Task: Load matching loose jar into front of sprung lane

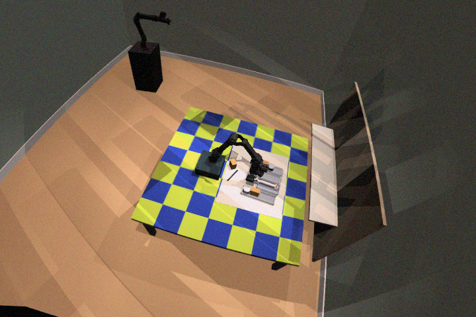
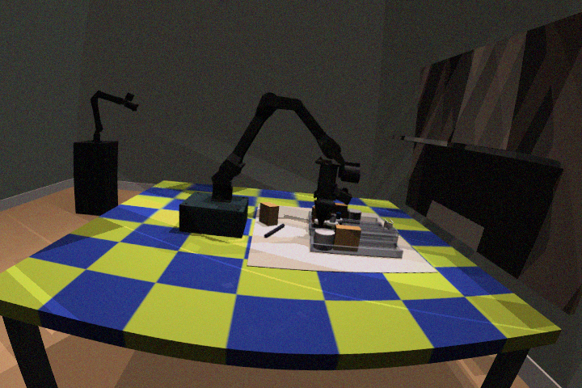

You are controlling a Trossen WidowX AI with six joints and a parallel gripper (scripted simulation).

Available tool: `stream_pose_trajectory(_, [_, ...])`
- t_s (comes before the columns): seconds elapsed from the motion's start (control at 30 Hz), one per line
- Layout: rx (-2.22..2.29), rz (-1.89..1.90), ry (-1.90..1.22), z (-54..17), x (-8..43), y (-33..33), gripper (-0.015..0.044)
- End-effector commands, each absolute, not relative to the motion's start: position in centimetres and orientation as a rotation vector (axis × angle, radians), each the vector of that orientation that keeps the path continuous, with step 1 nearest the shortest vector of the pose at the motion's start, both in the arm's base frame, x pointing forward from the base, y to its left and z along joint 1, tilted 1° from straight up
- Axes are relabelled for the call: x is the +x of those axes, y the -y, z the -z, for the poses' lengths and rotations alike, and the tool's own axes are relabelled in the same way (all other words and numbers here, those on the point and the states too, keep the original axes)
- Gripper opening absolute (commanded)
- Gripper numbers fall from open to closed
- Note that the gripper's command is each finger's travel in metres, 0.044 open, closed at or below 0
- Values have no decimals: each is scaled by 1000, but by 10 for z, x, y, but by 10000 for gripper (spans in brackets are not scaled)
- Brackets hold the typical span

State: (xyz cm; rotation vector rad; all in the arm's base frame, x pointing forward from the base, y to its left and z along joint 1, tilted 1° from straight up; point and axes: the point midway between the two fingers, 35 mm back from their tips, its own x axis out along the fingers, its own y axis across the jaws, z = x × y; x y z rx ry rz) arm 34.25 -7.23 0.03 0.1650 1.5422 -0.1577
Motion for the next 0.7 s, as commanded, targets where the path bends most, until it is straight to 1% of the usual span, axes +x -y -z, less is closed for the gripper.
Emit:
stream_pose_trajectory(0.0, [165,155,-1520,1,347,72,0])
stream_pose_trajectory(0.67, [165,155,-1521,2,344,71,0])
